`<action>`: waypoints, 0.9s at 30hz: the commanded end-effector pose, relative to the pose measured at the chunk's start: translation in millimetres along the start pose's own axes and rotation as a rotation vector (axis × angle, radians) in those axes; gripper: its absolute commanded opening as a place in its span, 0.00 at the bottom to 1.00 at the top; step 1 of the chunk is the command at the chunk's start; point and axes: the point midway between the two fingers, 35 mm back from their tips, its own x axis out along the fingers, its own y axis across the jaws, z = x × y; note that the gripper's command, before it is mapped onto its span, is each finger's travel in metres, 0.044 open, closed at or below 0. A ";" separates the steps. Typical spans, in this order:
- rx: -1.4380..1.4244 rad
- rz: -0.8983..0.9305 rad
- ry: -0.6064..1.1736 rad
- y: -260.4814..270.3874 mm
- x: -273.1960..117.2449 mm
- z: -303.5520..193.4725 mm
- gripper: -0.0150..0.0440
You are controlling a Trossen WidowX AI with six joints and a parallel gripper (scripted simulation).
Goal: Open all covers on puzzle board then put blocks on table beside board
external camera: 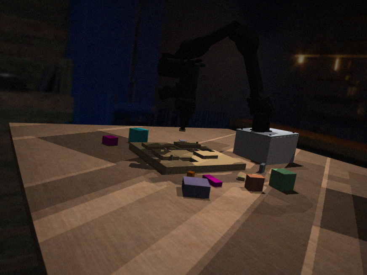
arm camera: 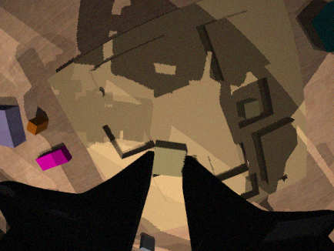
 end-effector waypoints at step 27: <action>-0.003 -0.006 0.000 -109.1 0.9 45.5 0.39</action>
